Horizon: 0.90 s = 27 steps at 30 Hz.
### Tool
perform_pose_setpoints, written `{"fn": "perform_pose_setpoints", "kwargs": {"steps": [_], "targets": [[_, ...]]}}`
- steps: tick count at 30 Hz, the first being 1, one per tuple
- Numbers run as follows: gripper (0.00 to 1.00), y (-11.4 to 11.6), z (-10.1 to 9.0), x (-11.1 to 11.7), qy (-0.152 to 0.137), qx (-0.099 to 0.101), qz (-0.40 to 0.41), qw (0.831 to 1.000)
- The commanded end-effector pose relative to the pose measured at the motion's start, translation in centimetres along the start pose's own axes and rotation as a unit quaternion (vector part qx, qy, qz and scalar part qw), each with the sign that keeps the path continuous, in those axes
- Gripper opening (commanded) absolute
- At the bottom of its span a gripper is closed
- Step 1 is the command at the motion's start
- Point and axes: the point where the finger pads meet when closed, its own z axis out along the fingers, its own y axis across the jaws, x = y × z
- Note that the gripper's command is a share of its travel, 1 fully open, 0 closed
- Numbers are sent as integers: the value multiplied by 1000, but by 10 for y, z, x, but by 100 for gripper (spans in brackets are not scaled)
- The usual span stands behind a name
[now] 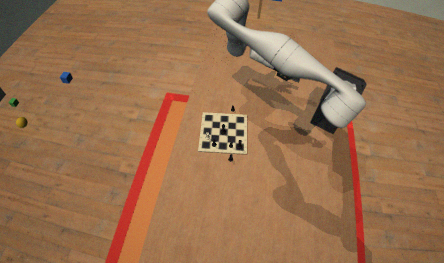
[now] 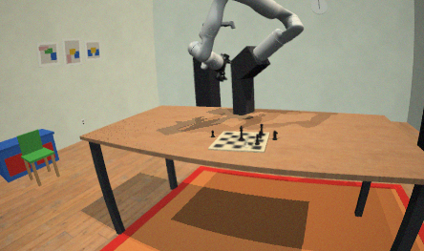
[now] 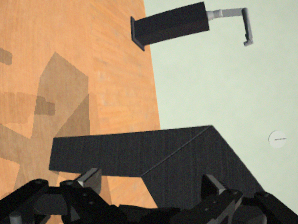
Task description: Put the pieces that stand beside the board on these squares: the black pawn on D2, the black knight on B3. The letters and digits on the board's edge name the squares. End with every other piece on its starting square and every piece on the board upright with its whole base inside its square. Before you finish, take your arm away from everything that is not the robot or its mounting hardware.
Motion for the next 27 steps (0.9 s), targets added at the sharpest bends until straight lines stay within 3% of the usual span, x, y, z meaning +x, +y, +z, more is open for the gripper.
{"fn": "perform_pose_setpoints", "kwargs": {"steps": [1, 5, 13, 20, 22, 27], "targets": [[100, -1, -17, 1, 24, 2, 22, 999], [100, -1, -25, 1, 36, 5, 47, 998], [100, -5, -62, -3, 87, 26, 156, 984], [100, -11, -101, -13, 132, 62, 260, 955], [100, -11, -101, -13, 132, 62, 260, 955], [100, -17, -130, -25, 160, 99, 335, 923]]}}
